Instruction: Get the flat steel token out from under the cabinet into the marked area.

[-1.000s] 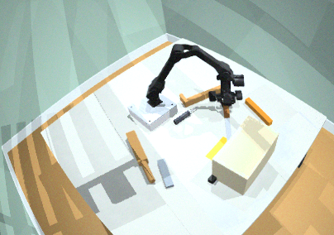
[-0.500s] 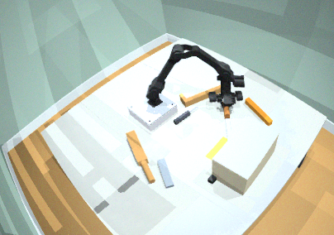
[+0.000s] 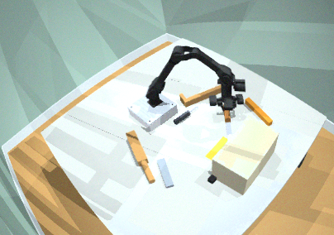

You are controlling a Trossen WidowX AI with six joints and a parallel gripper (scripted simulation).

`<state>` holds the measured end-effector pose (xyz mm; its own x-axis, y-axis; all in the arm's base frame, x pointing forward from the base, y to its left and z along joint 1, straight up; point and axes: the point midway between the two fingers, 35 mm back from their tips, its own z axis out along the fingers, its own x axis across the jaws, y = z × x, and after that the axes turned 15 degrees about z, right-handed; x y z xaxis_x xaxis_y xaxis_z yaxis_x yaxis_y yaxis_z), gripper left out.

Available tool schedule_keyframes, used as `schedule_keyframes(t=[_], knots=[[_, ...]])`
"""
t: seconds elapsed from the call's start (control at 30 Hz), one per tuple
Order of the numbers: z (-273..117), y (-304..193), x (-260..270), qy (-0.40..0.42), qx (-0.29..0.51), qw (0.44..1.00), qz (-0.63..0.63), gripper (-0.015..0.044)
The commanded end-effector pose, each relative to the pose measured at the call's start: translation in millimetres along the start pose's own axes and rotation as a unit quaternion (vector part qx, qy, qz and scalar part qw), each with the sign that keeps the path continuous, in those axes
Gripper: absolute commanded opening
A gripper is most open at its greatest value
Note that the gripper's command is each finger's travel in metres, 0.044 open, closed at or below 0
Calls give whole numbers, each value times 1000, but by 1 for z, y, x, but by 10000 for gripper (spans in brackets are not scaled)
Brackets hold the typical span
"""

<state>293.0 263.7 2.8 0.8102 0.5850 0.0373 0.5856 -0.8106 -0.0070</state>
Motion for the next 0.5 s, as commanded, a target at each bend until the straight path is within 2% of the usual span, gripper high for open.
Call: schedule_keyframes(t=[0.0, 0.47], knots=[[0, 8, 3, 1, -1, 1000, 1, 0], [0, 33, 9, 1, -3, 1000, 1, 0]])
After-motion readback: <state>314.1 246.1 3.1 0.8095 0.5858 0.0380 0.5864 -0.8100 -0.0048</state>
